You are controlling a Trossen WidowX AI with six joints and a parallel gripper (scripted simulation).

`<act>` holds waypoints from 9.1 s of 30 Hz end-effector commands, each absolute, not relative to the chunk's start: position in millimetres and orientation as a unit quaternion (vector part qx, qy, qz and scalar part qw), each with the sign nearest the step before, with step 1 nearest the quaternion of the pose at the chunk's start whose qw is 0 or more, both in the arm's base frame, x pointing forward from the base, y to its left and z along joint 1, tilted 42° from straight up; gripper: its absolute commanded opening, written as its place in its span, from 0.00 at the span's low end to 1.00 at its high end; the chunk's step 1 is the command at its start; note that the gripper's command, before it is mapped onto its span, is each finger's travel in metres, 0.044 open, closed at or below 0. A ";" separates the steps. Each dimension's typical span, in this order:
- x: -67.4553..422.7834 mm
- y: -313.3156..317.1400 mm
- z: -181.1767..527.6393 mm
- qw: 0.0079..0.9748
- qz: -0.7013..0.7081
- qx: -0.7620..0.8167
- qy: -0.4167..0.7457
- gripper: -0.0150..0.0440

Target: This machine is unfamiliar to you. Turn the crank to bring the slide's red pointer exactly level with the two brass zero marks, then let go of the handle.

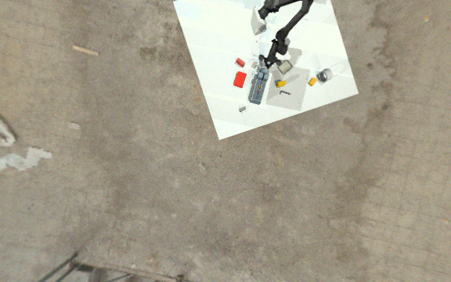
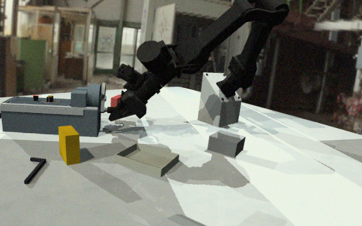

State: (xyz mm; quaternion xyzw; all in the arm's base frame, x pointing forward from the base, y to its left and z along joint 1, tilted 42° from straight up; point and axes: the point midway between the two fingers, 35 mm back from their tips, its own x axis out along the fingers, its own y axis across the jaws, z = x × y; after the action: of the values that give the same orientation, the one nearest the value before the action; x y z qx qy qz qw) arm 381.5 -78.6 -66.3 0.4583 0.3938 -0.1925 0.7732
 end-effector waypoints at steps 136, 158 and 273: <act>358.2 -126.8 -38.5 0.777 -0.187 0.459 0.387 0.25; 356.9 -127.5 -40.4 0.777 -0.187 0.459 0.387 0.25; 351.4 -129.1 -51.4 0.777 -0.187 0.459 0.387 0.25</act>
State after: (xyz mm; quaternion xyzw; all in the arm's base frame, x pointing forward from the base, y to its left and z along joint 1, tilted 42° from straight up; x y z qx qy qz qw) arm 356.5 -126.8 -44.1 0.4604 0.3819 -0.1775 0.7814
